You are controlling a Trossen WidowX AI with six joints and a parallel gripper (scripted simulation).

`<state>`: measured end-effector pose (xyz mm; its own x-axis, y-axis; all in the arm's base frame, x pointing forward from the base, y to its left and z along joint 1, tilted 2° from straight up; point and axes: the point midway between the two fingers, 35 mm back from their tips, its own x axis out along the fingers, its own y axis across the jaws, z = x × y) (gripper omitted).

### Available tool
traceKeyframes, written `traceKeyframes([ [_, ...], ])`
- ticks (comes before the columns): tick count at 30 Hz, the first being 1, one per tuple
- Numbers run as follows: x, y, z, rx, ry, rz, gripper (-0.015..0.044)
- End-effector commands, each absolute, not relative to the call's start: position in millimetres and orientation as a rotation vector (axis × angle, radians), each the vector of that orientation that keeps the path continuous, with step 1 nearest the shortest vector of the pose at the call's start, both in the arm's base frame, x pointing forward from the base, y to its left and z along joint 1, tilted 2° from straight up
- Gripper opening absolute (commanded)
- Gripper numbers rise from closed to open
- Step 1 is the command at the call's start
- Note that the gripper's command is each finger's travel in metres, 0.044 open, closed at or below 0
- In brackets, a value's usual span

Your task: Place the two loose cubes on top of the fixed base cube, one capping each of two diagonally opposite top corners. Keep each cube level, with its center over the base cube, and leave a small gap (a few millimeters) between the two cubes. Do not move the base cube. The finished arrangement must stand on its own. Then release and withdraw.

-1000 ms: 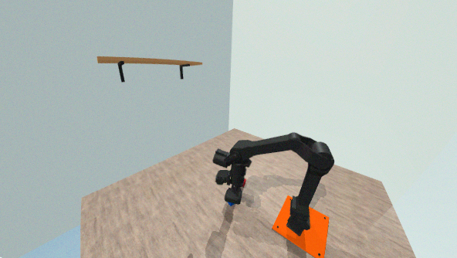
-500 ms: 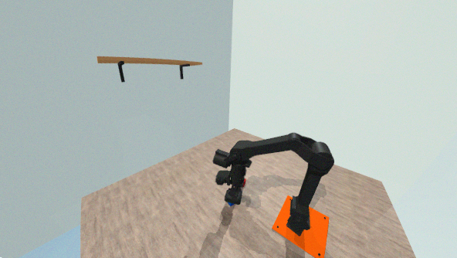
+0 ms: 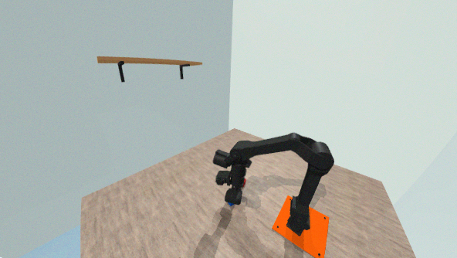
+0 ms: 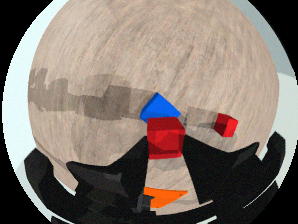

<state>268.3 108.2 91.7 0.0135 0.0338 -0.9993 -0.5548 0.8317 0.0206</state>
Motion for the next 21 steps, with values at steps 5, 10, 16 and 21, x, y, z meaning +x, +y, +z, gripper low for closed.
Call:
traceKeyframes([
  [5,267,109,90,-0.434,1.502,0.484,0.0105],
  [10,267,109,90,-0.434,1.502,0.484,0.0205],
  [16,268,108,92,-0.434,1.501,0.483,0.0205],
  [21,268,108,102,-0.436,1.499,0.482,0.0205],
])
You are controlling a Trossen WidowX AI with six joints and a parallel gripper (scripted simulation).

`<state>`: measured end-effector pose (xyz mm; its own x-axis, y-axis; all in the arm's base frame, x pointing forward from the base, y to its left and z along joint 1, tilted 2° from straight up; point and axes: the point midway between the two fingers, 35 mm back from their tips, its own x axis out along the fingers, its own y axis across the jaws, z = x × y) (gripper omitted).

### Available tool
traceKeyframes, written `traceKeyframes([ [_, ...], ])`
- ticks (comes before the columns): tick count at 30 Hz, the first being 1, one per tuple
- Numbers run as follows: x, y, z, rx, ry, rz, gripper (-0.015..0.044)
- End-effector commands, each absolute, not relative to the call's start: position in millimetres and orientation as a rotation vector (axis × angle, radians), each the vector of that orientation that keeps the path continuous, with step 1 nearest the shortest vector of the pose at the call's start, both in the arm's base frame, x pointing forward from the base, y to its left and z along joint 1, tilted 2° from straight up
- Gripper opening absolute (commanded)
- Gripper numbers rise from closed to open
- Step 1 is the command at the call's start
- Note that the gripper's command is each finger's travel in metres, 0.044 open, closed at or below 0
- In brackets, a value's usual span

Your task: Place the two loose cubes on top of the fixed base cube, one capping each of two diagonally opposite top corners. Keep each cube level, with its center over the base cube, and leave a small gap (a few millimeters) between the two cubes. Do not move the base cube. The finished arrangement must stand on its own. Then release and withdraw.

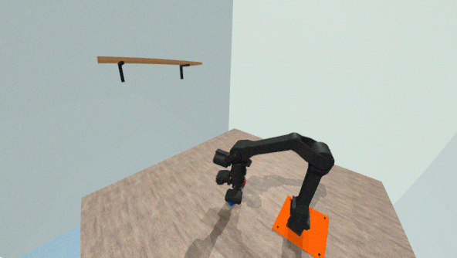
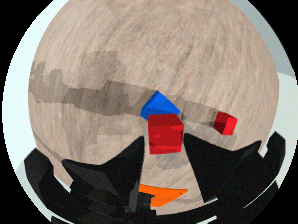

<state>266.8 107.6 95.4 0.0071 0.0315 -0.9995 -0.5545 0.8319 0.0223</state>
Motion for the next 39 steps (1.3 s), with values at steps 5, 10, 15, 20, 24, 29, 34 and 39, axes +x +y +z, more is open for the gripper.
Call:
traceKeyframes([
  [5,268,108,110,-0.436,1.498,0.482,0.0205],
  [10,268,107,117,-0.436,1.498,0.482,0.0205],
  [15,268,107,122,-0.436,1.498,0.482,0.0205],
  [20,275,98,123,-0.42,1.503,0.464,0.0265],
  [24,294,70,134,-0.38,1.512,0.42,0.0265],
  [29,313,31,147,-0.33,1.522,0.365,0.0265],
  [34,324,-6,158,-0.286,1.53,0.319,0.0265],
  [39,325,-7,157,-0.284,1.531,0.317,0.0265],
])
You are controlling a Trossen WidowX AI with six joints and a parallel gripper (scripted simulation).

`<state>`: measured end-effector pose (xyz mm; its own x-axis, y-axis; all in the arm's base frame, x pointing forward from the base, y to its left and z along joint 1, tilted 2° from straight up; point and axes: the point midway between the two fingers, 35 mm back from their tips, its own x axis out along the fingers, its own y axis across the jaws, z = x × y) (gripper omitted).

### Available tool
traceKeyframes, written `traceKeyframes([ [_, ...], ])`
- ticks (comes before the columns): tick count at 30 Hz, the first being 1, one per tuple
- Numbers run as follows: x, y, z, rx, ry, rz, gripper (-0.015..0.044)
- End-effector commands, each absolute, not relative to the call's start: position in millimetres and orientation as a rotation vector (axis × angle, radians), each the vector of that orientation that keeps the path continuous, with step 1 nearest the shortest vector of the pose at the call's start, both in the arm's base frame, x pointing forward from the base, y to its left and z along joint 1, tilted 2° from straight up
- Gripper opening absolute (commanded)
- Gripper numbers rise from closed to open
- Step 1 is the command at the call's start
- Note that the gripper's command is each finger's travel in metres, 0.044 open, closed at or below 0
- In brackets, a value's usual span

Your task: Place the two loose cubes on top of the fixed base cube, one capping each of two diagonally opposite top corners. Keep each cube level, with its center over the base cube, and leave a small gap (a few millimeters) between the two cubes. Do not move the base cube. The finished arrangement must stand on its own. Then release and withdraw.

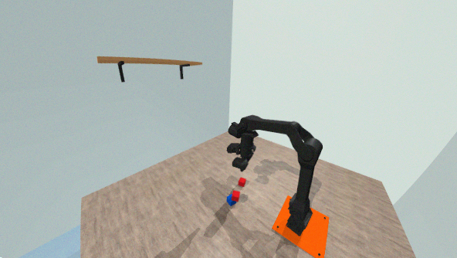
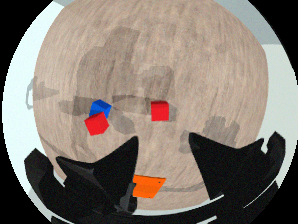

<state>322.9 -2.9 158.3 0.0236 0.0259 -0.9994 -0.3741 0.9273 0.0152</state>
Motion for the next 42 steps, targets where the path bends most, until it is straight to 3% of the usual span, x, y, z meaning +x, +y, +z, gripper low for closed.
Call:
traceKeyframes([
  [1,325,-7,154,-0.284,1.531,0.317,0.0265],
  [10,325,-6,97,-0.284,1.531,0.317,0.0265],
  [42,326,-5,54,-0.284,1.531,0.317,0.0265],
])
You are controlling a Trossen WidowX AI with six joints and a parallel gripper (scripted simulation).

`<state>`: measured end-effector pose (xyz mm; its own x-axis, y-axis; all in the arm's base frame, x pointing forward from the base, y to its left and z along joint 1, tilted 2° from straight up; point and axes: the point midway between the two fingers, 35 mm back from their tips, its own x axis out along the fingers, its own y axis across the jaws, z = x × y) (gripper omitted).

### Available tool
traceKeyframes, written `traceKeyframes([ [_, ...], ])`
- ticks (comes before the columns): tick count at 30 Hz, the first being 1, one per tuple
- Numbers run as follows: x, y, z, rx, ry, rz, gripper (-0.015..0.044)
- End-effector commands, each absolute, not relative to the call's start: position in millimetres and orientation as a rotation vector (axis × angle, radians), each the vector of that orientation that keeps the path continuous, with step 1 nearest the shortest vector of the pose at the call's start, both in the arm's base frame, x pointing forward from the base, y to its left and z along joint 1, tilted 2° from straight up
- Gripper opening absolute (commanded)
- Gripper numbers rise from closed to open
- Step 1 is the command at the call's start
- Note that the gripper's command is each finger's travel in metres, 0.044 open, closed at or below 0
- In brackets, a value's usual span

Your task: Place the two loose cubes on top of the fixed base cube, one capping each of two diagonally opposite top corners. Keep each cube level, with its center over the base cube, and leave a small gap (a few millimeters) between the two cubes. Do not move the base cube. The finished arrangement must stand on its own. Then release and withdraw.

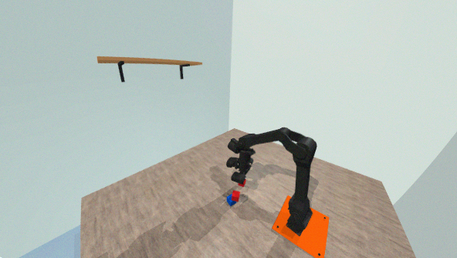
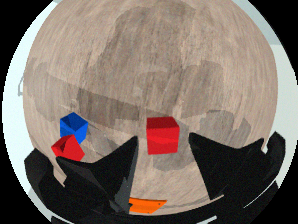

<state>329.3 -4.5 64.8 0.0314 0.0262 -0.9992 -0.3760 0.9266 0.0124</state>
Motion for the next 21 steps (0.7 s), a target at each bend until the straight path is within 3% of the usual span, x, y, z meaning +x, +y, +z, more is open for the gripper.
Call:
traceKeyframes([
  [1,326,-4,53,-0.284,1.531,0.317,0.0265],
  [7,326,-4,49,-0.284,1.531,0.317,0.0265],
  [13,326,-4,49,-0.284,1.531,0.317,0.0107],
  [21,328,-5,59,-0.284,1.531,0.317,0.0105],
])
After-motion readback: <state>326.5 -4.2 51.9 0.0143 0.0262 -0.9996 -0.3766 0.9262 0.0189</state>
